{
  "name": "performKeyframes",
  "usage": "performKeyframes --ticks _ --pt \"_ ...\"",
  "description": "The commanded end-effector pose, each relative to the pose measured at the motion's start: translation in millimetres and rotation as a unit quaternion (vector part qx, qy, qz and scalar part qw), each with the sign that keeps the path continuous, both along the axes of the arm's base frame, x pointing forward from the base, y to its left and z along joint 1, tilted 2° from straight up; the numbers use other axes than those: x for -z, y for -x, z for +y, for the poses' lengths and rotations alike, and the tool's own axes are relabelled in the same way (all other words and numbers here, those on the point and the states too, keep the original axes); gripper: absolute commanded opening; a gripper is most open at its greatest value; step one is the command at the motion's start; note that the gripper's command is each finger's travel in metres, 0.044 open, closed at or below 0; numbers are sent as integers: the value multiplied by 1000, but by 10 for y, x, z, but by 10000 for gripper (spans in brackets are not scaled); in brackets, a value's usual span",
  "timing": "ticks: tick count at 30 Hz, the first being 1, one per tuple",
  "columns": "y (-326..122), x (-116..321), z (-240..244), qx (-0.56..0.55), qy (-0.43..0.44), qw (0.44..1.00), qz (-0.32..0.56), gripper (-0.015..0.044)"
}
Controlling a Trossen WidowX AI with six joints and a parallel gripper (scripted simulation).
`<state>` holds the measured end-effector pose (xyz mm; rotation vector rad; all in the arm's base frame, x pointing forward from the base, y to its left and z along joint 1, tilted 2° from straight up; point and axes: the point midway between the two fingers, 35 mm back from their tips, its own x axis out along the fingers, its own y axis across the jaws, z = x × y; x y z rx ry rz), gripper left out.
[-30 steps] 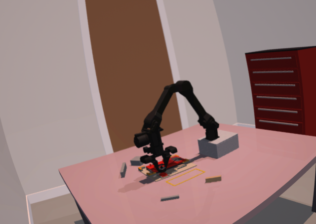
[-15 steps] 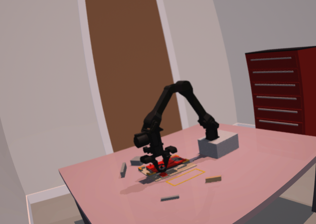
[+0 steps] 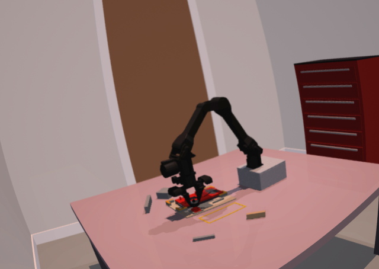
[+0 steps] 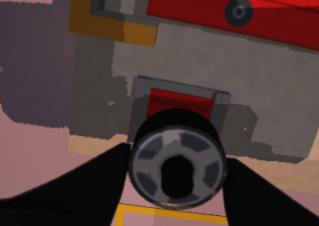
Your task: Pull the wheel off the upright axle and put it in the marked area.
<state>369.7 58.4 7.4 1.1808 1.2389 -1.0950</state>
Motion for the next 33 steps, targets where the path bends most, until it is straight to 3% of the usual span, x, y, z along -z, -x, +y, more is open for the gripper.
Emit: performKeyframes --ticks 1,33 --pt "17 -102 -2 1 0 1000 -2 0" --pt "22 -208 -5 1 0 1000 -3 0"
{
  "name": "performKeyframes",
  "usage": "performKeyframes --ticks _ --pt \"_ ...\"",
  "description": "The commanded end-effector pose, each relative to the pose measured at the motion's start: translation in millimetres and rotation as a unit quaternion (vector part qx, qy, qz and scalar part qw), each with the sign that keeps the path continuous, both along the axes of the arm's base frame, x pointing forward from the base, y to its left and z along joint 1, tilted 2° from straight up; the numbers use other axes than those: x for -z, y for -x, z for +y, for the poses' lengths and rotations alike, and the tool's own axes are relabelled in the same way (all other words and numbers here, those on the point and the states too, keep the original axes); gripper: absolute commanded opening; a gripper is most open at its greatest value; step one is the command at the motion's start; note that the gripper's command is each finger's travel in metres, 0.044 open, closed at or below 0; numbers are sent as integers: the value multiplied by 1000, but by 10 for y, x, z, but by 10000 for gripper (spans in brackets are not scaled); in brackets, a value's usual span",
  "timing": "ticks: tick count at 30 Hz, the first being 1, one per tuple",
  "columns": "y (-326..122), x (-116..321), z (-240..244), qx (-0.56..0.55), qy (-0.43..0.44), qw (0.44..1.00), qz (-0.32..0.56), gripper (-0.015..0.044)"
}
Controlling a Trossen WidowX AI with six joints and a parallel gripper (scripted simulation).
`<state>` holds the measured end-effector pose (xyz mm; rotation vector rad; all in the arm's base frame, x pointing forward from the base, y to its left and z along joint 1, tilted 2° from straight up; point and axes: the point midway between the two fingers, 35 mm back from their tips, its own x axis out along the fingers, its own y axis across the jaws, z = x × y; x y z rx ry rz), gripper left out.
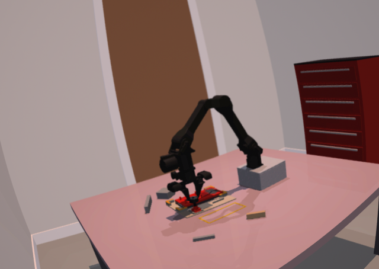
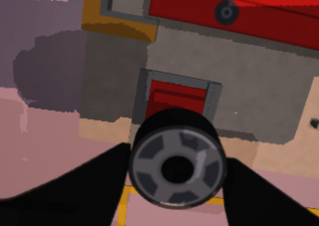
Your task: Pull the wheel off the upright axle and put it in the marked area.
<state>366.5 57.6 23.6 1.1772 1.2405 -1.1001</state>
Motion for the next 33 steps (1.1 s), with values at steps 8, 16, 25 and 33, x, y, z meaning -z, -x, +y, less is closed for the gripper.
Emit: performKeyframes --ticks 8,16,25,33 --pt "-9 -73 2 1 -1 1000 -5 0" --pt "-7 -98 1 1 -1 1000 -5 0" --pt "-5 -143 0 1 -1 1000 -5 0" --pt "21 -444 -8 1 -1 1000 -5 0"
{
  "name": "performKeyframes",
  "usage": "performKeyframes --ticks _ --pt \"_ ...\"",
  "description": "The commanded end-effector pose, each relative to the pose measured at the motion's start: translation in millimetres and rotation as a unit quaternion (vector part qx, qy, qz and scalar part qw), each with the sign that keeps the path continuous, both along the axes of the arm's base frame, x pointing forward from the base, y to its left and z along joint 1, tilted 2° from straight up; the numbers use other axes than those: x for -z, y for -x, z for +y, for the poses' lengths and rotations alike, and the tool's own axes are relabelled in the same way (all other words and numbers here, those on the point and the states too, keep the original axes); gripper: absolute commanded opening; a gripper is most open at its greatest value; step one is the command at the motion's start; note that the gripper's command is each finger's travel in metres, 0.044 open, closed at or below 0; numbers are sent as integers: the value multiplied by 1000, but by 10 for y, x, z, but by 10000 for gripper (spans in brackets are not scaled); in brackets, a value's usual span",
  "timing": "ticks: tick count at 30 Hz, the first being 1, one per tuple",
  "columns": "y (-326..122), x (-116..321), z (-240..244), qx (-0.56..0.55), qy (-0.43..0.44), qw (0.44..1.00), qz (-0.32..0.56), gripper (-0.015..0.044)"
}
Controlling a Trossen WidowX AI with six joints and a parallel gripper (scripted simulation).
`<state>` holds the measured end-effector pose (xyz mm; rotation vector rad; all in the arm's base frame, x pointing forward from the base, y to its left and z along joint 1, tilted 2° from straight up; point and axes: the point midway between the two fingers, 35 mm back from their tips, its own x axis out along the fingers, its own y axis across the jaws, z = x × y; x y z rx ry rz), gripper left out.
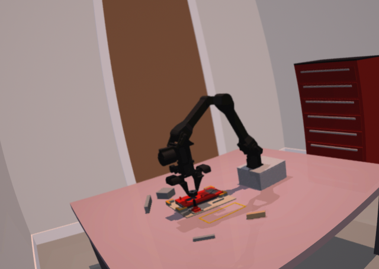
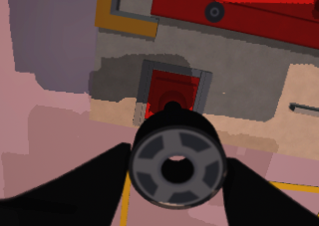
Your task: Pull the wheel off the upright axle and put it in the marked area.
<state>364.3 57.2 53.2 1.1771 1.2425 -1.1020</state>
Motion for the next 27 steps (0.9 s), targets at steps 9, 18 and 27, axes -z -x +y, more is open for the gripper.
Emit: performKeyframes --ticks 9,18,27 --pt "102 -104 195 0 -1 1000 -3 0" --pt "290 -131 496 0 -2 1000 -3 0" --pt "504 -154 768 1 -4 1000 -3 0"
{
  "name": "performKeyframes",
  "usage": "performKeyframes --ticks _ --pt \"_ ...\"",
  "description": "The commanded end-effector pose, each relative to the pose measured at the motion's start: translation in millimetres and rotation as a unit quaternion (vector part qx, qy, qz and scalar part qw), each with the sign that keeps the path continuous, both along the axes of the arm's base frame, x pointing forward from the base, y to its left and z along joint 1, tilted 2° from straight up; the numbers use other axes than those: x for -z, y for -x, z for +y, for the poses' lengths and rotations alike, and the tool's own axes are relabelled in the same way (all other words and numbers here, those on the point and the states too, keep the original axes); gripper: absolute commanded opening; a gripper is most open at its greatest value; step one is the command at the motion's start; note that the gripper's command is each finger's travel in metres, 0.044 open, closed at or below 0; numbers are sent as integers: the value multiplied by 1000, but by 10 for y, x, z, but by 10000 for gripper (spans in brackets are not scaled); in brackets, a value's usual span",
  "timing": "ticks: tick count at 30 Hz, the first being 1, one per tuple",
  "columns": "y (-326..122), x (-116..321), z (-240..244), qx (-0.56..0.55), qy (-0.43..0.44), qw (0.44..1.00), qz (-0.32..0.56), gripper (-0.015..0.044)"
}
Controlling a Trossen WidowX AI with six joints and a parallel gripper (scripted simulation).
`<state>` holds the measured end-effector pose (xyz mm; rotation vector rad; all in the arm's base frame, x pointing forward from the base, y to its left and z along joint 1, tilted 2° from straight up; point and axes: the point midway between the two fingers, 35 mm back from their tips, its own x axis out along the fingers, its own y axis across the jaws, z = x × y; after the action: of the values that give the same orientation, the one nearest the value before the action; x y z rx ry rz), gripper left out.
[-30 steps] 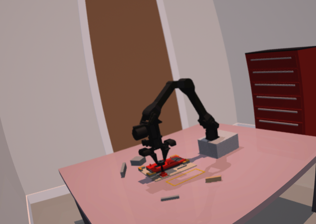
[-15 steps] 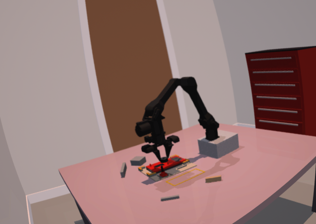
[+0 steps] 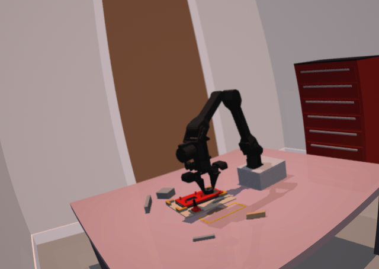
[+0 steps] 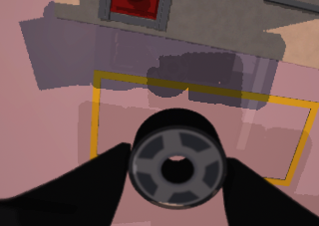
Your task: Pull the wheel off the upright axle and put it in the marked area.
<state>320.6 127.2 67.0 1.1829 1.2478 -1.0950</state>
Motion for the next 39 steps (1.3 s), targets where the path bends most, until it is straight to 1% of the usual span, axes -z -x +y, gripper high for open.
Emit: performKeyframes --ticks 1,10,23,26,36,39 --pt "92 -17 96 2 0 1000 -2 0" --pt "310 -34 315 2 -1 1000 -2 0" --pt "302 201 330 2 -1 1000 -2 0" --pt "284 331 342 2 -1 1000 -2 0" --pt "273 969 357 2 -1 1000 -2 0" --pt "277 1010 356 2 -1 1000 -2 0"
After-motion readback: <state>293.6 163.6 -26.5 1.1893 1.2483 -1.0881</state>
